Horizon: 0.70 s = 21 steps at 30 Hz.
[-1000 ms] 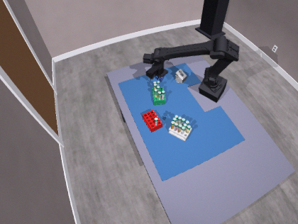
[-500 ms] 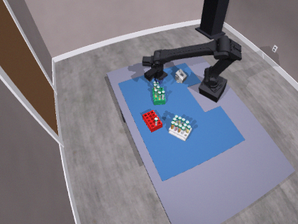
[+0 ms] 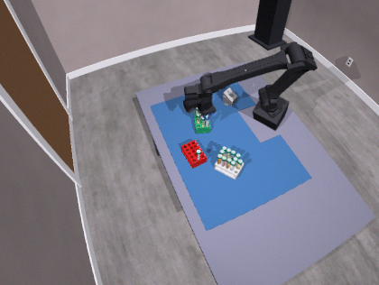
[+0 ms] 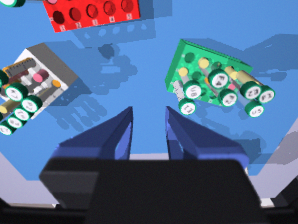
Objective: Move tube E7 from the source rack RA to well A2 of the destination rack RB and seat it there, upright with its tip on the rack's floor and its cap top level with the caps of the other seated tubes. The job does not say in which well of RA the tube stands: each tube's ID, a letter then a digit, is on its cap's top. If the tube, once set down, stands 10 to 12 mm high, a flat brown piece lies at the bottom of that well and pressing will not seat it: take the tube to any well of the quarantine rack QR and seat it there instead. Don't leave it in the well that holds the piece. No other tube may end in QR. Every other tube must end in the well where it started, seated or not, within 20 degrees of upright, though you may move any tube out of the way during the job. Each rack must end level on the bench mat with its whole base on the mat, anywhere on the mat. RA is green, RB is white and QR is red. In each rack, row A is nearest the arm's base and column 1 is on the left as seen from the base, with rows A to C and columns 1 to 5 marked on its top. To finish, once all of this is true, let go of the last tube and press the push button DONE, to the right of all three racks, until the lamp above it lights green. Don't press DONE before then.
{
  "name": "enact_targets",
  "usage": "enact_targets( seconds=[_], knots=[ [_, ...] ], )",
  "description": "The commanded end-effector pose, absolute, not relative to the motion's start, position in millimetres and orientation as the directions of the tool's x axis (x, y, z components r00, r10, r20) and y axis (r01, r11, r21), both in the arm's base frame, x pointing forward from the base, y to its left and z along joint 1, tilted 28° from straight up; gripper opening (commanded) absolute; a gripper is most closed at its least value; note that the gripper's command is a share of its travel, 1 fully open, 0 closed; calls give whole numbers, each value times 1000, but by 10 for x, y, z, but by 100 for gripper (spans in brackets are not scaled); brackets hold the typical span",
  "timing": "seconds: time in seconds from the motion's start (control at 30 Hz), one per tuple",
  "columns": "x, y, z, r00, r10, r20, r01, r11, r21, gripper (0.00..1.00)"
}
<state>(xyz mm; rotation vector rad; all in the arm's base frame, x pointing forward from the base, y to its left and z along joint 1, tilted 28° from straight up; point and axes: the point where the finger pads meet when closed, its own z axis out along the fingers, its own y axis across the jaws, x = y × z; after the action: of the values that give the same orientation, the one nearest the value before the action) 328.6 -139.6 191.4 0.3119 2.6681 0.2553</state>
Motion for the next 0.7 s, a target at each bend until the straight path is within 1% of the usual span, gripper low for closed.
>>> enact_targets(
  seconds=[0.0, 0.13, 0.23, 0.33, 0.37, 0.5, 0.67],
  knots=[
    [3361, -1171, 2051, -813, 439, -383, 335, 890, 309, 30],
    [3442, -928, 2132, -760, 554, -339, 440, 823, 360, 30],
    [3626, -797, 2445, -696, 629, -346, 493, 770, 406, 30],
    [3626, -798, 2445, -679, 654, -333, 516, 748, 417, 30],
    [3637, -900, 2333, -654, 699, -290, 569, 707, 420, 30],
    [3633, -898, 2346, -572, 786, -234, 649, 608, 457, 30],
    [3798, -725, 2419, -577, 786, -221, 649, 606, 461, 30]
  ],
)
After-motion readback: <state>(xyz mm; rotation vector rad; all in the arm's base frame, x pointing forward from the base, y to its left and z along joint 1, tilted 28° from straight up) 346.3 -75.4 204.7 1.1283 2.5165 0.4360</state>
